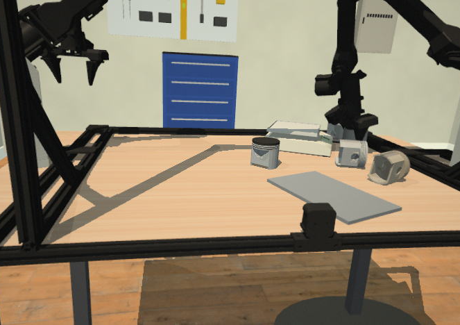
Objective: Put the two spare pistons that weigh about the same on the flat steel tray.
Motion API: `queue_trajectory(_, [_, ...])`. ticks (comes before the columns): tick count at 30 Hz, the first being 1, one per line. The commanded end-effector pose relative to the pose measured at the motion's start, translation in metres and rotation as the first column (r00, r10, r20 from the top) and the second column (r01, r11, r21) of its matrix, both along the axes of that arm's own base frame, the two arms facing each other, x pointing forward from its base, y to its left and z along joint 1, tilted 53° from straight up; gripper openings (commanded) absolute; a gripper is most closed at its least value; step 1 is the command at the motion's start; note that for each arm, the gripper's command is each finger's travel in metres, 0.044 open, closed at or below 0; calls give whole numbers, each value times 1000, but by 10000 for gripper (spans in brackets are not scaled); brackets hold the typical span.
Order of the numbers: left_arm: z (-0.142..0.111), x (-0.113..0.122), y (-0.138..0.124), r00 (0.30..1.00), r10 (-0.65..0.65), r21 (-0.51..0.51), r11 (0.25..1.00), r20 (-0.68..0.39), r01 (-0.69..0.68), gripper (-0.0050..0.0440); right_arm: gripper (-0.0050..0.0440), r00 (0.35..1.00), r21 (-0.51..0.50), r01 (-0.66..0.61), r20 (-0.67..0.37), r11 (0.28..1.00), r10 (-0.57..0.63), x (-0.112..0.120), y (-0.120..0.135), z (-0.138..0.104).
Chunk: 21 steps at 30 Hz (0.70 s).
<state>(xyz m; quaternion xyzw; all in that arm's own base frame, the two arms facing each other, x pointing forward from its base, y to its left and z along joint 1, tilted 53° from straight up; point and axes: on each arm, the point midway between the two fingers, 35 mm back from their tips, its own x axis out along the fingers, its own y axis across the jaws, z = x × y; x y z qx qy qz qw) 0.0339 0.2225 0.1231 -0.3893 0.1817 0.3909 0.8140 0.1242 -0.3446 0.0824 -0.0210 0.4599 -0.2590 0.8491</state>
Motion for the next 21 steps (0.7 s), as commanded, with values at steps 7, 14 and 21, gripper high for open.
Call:
queue_trajectory(7, [0,0,0,1000,-1,1,1000,2,1,440,158,1000,11,7,-4,1000,-7,-9,6,4])
queue_trajectory(14, [0,0,0,1000,-1,1,1000,2,1,440,158,1000,11,7,-4,1000,-7,-16,12,11])
queue_trajectory(21, [0,0,0,1000,-1,1,1000,2,1,440,158,1000,11,7,-4,1000,-7,-23,18,18])
